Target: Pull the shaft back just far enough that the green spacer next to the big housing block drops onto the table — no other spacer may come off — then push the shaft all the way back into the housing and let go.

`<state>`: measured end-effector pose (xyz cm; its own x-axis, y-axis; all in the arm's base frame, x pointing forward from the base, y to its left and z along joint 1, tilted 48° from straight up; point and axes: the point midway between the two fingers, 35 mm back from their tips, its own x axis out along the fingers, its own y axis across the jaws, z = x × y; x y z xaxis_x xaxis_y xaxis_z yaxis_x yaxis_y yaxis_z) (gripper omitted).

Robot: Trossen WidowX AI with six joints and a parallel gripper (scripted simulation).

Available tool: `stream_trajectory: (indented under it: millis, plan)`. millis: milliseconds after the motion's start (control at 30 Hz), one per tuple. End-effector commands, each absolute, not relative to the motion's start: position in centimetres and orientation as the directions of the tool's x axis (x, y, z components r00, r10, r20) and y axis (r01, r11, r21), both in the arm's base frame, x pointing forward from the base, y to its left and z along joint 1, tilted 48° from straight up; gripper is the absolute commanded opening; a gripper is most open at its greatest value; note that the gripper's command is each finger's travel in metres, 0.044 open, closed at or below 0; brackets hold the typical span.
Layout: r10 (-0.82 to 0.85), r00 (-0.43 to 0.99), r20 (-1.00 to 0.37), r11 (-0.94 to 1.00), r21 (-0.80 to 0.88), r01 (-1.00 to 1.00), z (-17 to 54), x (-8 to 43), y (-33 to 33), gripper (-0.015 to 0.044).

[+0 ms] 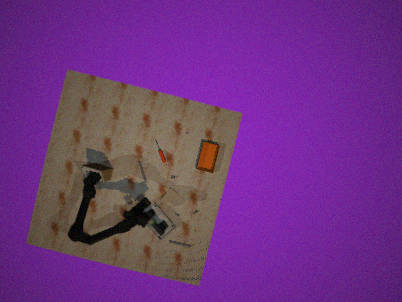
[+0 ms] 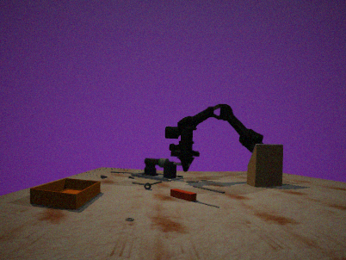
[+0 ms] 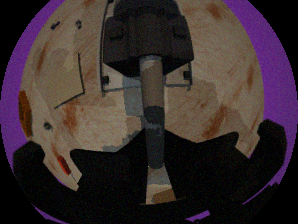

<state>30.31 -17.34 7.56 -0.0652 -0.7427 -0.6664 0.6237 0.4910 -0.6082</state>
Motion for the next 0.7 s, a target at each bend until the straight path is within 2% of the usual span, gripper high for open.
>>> stream_trajectory:
  millis: [0, 667]
  plan:
    - [-0.742, -0.068, -0.667, 0.490, -0.608, 0.624, 7.49, 30.10, -17.26, 0.0000]
    - [-0.742, -0.068, -0.667, 0.490, -0.608, 0.624, 7.40, 29.93, -17.16, 0.0000]
